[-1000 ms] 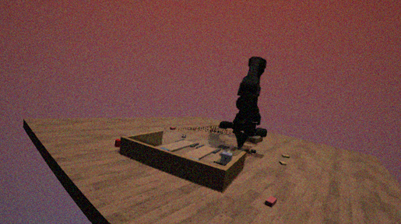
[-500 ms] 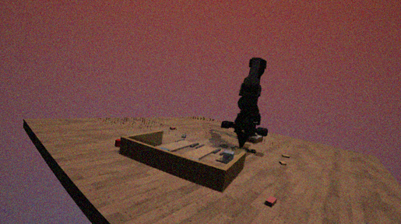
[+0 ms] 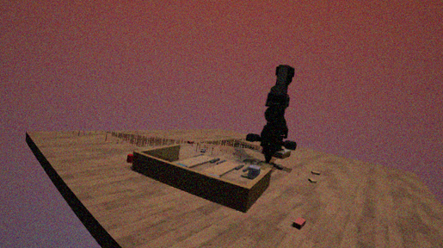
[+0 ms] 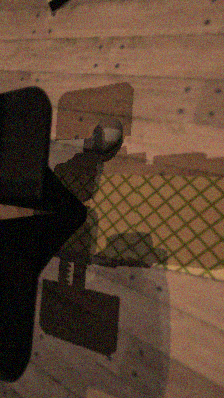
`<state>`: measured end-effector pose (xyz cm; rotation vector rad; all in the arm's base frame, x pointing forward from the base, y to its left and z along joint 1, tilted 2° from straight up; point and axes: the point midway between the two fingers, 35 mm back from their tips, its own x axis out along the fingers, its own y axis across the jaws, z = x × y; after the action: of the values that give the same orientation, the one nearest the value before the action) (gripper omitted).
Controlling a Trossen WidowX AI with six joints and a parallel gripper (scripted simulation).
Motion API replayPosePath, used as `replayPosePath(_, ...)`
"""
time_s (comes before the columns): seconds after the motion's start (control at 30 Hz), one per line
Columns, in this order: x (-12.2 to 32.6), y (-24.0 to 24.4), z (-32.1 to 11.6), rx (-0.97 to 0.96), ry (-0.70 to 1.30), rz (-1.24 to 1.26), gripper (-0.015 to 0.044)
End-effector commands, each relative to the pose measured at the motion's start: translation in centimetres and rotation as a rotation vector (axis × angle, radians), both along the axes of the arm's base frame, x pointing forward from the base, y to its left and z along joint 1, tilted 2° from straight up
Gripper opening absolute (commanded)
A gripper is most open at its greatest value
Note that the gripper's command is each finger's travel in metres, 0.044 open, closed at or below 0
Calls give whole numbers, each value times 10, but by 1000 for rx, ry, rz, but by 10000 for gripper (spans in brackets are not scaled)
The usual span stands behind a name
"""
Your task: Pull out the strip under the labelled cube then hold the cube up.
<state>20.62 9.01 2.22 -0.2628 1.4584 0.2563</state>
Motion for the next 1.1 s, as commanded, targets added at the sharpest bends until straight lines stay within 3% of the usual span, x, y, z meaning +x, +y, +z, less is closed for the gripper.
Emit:
replayPosePath(0.0, -15, -5, -8, -15, 38, -1, 0)
replayPosePath(1.07, -20, -7, -8, -15, 39, -1, 0)
